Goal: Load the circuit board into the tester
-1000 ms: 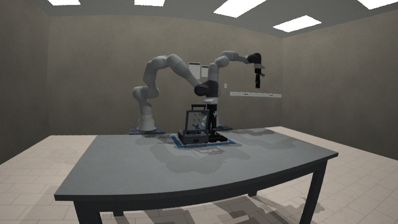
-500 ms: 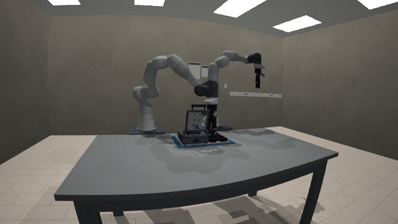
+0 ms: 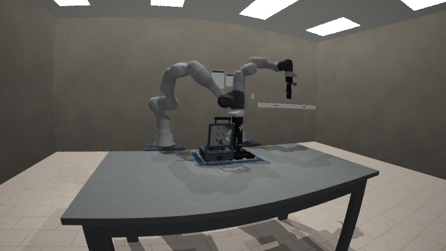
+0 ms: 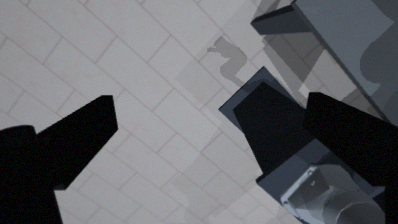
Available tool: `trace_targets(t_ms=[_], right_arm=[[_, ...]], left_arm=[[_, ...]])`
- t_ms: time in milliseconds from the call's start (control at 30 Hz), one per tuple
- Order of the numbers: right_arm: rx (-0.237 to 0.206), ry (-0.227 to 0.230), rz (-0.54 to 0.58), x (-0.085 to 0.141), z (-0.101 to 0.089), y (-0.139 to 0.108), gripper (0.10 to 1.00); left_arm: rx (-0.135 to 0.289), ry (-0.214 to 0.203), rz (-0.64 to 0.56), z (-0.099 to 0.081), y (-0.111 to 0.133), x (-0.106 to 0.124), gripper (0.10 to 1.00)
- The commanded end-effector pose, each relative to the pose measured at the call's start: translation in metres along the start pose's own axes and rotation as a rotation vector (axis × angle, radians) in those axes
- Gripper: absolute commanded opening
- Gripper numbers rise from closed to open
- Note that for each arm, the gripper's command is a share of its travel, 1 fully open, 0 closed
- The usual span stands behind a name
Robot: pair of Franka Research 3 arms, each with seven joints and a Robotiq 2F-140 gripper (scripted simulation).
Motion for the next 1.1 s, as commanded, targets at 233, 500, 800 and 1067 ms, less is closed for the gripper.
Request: trace_targets(t_ms=[233, 500, 800, 1067], right_arm=[[-0.002, -0.001, 0.005, 0.0, 0.0008, 0.0004, 0.623], [-0.002, -0.001, 0.005, 0.0, 0.0008, 0.0004, 0.585], [-0.002, -0.001, 0.005, 0.0, 0.0008, 0.0004, 0.585], [-0.002, -0.001, 0.005, 0.0, 0.0008, 0.0004, 0.56]], left_arm=[[0.0, 0.0, 0.0, -0.0002, 0.0, 0.0, 1.0], [0.0, 0.0, 0.0, -0.0002, 0.0, 0.0, 1.0], [0.0, 0.0, 0.0, -0.0002, 0.0, 0.0, 1.0], [0.0, 0.0, 0.0, -0.0002, 0.0, 0.0, 1.0]])
Point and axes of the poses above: on each arm, the point where the finger pads meet when closed, its own z axis out along the fingers, its own x axis across the jaws, y = z × x, the point moved 3 cm from there along -z, back along the fingers, and after that the axes turned 2 degrees about z, right-handed, at the moved point
